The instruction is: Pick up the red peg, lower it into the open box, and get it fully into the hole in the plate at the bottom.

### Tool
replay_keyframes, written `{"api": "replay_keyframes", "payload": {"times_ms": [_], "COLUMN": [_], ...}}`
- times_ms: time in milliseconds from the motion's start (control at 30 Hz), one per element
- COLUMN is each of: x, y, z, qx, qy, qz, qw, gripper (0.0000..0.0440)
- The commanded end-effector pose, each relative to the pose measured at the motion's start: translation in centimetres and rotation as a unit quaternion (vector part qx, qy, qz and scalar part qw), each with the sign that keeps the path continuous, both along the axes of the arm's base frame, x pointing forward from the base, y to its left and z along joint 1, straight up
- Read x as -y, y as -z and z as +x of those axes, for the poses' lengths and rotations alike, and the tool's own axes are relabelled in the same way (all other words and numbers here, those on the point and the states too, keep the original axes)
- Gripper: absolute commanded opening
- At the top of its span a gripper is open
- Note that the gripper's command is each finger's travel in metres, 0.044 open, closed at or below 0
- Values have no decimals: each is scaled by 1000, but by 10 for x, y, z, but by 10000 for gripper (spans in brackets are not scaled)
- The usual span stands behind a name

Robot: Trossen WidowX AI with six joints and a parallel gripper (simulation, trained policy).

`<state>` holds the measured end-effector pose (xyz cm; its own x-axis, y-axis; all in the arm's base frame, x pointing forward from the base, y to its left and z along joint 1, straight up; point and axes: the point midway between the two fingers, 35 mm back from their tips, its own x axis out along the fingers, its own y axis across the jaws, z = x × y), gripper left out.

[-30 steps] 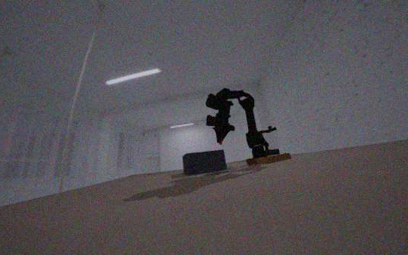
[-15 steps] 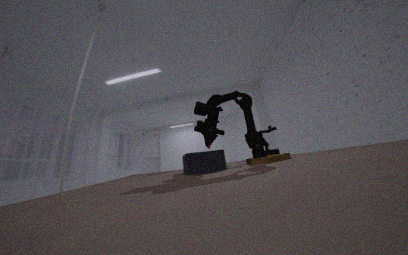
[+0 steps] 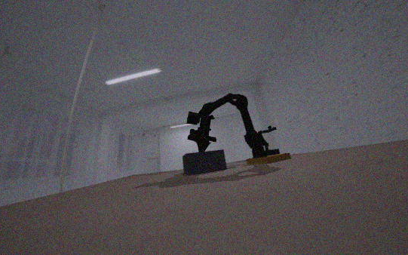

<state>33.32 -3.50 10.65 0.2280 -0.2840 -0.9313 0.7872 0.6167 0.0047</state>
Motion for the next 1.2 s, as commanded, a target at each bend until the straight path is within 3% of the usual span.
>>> {"api": "replay_keyframes", "payload": {"times_ms": [0,167,400,1167], "x": [5,7,10,12], "y": [13,29,43,-6], "z": [5,6,9,29], "qx": [-13,-32,-52,-100], "qy": [-20,-46,-57,-108], "qz": [9,22,45,76], "qw": [1000,998,996,986], "gripper": [0,21,182,223]}}
